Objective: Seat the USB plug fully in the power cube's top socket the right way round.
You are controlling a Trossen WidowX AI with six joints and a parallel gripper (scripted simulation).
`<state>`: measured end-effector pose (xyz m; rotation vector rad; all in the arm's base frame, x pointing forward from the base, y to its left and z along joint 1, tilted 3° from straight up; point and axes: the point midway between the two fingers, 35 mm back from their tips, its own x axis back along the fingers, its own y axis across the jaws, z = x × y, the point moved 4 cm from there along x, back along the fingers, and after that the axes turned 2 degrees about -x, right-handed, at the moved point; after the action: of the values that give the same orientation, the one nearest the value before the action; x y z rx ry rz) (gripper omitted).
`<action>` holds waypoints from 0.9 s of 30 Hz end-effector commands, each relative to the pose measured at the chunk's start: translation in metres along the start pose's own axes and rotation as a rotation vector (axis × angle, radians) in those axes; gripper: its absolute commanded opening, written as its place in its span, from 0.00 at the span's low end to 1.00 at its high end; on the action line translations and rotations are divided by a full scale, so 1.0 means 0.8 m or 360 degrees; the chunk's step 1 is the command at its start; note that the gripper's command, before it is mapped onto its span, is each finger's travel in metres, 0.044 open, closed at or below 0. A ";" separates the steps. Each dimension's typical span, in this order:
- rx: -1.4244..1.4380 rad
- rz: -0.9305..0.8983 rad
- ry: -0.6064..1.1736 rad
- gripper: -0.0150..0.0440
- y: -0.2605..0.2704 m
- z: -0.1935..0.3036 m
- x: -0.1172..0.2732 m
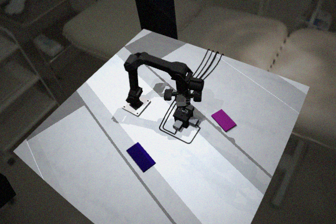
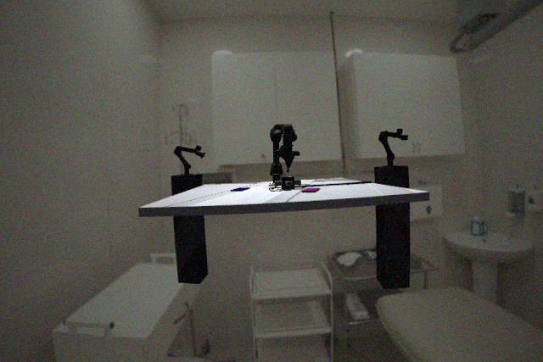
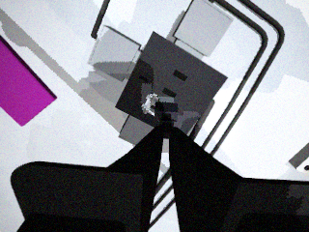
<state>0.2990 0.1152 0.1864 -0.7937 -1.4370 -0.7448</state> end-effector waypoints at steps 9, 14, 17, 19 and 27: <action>-0.0511 0.0002 0.0000 0.25 0.000 0.000 0.000; -0.0691 0.0002 0.0000 0.25 0.000 0.000 0.000; -0.0698 0.0002 0.0000 0.25 0.000 0.000 0.000; -0.0698 0.0002 0.0000 0.25 0.000 0.000 0.000; -0.0692 0.0001 0.0000 0.25 0.000 0.000 0.000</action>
<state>0.2990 0.1153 0.1864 -1.1204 -1.2916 -1.0736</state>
